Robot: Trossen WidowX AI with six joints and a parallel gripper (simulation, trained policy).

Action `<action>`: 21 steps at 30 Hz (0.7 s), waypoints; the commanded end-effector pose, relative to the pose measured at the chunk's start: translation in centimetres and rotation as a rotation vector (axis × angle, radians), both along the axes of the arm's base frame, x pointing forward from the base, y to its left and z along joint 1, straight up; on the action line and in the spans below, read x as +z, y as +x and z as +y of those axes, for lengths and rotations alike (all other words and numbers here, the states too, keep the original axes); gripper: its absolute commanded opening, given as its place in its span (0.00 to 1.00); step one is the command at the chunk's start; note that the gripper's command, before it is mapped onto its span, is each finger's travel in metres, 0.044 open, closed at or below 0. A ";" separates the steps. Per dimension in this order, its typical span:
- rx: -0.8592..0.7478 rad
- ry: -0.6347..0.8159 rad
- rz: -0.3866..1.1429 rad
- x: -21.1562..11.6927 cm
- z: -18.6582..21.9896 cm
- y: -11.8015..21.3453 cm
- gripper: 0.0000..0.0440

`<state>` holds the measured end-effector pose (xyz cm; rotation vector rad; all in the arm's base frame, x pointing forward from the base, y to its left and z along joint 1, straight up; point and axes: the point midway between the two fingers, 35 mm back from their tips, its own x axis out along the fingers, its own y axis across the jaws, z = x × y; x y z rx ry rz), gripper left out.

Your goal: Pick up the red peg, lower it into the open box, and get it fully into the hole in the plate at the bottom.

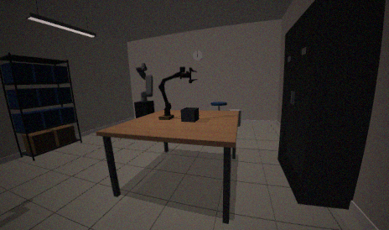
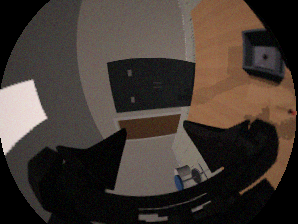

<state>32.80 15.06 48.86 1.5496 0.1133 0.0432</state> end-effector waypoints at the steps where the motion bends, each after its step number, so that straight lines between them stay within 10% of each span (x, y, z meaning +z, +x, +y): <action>1: 0.023 -0.040 0.075 -2.6 -0.1 0.6 1.00; 21: 0.203 -0.195 0.623 -18.7 -2.1 -1.3 1.00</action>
